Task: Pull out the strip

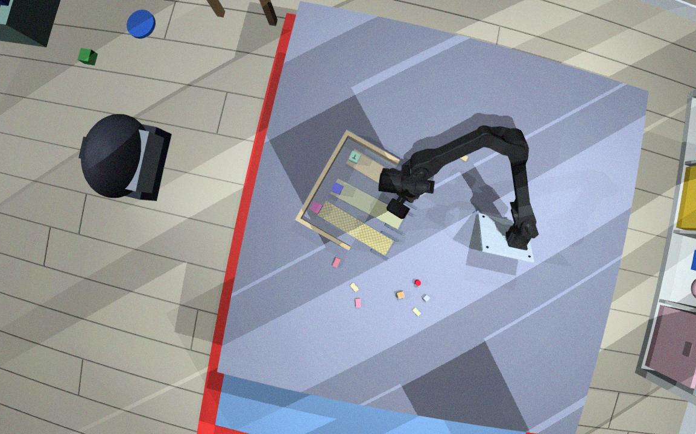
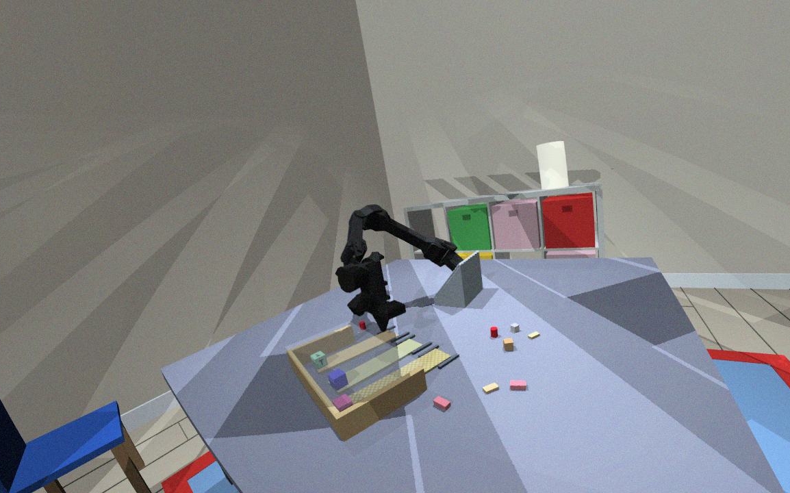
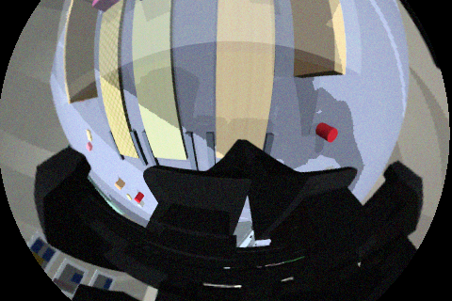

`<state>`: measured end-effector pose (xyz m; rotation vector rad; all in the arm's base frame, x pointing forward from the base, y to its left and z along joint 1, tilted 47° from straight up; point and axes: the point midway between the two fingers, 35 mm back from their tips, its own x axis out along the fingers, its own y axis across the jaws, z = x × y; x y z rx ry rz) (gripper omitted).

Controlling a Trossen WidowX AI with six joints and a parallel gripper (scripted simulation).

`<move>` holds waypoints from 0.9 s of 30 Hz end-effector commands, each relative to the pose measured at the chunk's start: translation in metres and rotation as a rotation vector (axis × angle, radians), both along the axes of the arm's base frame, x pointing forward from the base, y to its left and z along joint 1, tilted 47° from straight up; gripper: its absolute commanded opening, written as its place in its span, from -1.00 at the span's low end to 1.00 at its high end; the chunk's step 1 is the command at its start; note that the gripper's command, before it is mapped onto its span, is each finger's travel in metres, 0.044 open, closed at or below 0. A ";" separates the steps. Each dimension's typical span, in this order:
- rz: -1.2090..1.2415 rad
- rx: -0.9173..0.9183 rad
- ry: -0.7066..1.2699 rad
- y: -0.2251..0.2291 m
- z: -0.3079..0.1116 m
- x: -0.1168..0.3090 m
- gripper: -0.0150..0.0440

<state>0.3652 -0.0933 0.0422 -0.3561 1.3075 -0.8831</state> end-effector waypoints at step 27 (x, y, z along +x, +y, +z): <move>0.003 -0.006 0.011 -0.013 -0.013 -0.003 -0.49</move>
